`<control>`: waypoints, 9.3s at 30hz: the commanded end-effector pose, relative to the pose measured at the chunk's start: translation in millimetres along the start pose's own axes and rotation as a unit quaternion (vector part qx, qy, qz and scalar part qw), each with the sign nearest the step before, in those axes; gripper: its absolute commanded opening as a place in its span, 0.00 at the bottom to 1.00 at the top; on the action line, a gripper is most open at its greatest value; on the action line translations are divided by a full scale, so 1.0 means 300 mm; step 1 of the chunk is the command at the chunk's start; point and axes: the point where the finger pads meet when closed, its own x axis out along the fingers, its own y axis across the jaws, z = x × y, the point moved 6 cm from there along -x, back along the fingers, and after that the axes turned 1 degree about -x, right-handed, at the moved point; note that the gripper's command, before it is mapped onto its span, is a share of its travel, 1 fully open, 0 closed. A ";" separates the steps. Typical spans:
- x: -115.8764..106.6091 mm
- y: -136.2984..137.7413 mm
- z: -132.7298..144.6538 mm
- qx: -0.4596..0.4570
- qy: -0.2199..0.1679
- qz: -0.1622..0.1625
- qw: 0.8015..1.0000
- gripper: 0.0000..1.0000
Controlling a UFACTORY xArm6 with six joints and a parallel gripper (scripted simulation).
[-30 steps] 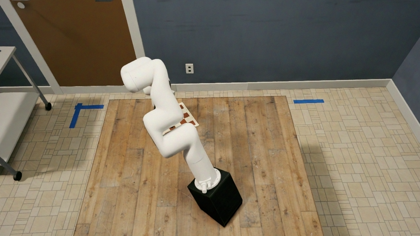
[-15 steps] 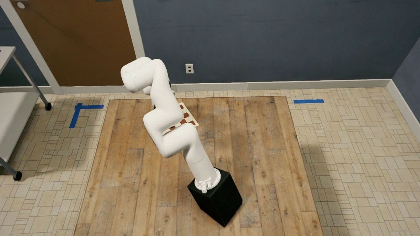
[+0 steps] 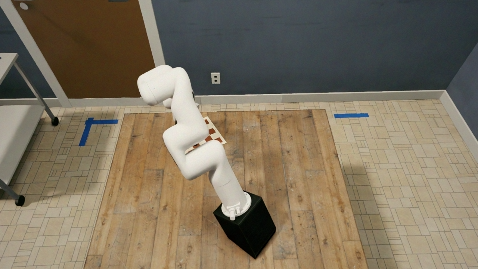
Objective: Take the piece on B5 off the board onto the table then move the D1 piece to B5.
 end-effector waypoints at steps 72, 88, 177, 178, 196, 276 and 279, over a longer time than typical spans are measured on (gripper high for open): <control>0.057 -0.006 0.010 0.000 -0.002 -0.001 1.000 0.35; 0.104 -0.006 0.010 0.000 -0.002 -0.001 1.000 0.35; -0.206 -0.005 0.009 0.000 -0.002 -0.001 1.000 0.00; -0.217 -0.005 0.009 0.000 -0.002 -0.001 1.000 0.00; -0.228 -0.013 -0.107 -0.030 -0.003 0.002 1.000 0.00; 0.091 0.026 -0.562 -0.135 -0.001 -0.002 0.991 0.00; 0.091 0.026 -0.562 -0.135 -0.001 -0.002 0.991 0.00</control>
